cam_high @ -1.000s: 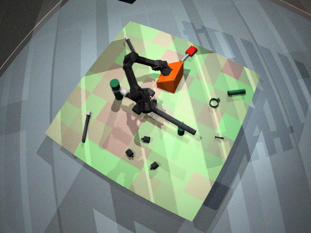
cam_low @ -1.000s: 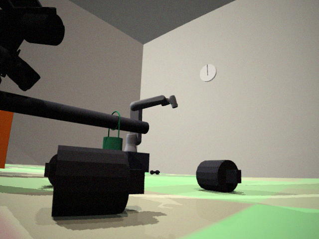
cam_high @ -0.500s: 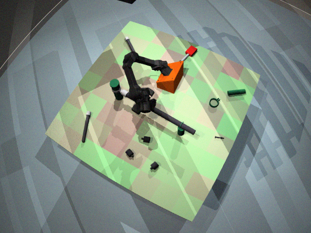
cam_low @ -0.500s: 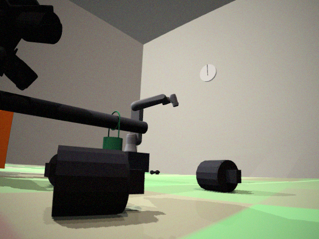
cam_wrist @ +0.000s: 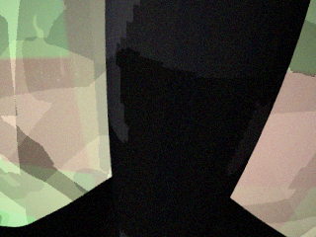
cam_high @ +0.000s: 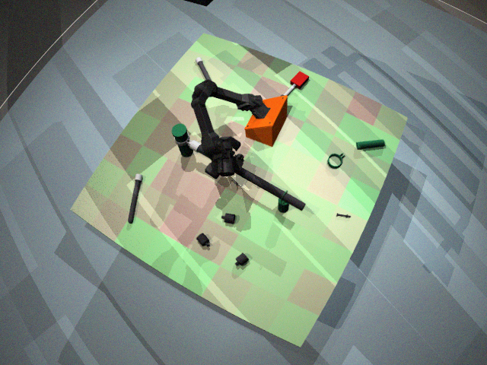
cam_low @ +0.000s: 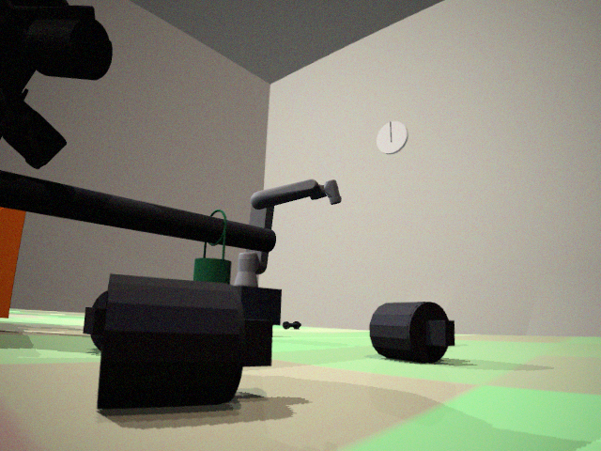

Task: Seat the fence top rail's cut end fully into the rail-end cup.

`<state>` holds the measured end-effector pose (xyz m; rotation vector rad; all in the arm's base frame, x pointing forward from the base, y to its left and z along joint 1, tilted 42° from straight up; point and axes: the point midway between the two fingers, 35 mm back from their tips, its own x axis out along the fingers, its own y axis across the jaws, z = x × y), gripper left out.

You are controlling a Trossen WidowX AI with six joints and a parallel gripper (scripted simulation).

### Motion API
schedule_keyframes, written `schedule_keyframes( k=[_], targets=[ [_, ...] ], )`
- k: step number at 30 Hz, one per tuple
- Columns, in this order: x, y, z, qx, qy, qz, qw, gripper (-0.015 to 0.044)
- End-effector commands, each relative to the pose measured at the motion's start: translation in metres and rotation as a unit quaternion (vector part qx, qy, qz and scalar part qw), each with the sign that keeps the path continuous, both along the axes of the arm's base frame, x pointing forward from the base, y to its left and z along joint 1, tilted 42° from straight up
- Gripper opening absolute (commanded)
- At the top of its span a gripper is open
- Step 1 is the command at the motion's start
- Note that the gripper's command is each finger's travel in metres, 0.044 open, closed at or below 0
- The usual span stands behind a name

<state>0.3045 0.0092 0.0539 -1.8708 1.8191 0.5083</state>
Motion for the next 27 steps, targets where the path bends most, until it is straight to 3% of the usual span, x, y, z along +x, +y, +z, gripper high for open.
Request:
schedule_keyframes(
  k=[1,27],
  targets=[
    [0.0005,-0.0015,0.004,-0.003,-0.002,0.003,1.0,0.0],
    [0.0008,-0.0076,0.0097,-0.003,-0.002,0.003,1.0,0.0]
  ],
)
